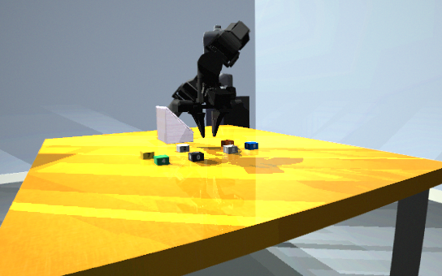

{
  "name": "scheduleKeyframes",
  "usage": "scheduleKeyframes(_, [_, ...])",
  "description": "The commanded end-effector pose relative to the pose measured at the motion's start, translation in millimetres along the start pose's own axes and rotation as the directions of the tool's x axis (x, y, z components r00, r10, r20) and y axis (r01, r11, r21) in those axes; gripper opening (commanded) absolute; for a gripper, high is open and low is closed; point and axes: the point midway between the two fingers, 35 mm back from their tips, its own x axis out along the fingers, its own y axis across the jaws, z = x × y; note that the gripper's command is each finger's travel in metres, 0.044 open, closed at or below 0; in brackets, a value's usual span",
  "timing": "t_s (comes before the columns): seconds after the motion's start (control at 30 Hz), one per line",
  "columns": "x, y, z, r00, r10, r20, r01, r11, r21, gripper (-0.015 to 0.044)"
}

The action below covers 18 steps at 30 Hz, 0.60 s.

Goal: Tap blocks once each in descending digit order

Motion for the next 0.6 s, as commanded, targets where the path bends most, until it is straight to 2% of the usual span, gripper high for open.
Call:
scheduleKeyframes(0.0, [-23.8, 52.5, -9.2, 1.0, -0.019, 0.021, 0.019, 1.0, -0.014, 0.023])
scheduleKeyframes(0.23, [-52.2, 147.3, -57.8, 1.0, -0.002, 0.016, 0.003, 1.0, -0.021, 0.04])
scheduleKeyframes(0.4, [-67.4, 198.5, -107.0, 1.0, 0.016, 0.008, -0.016, 1.0, -0.026, 0.04])
scheduleKeyframes(0.57, [-69.3, 204.2, -114.4, 1.0, 0.019, 0.007, -0.019, 0.999, -0.027, 0.04])
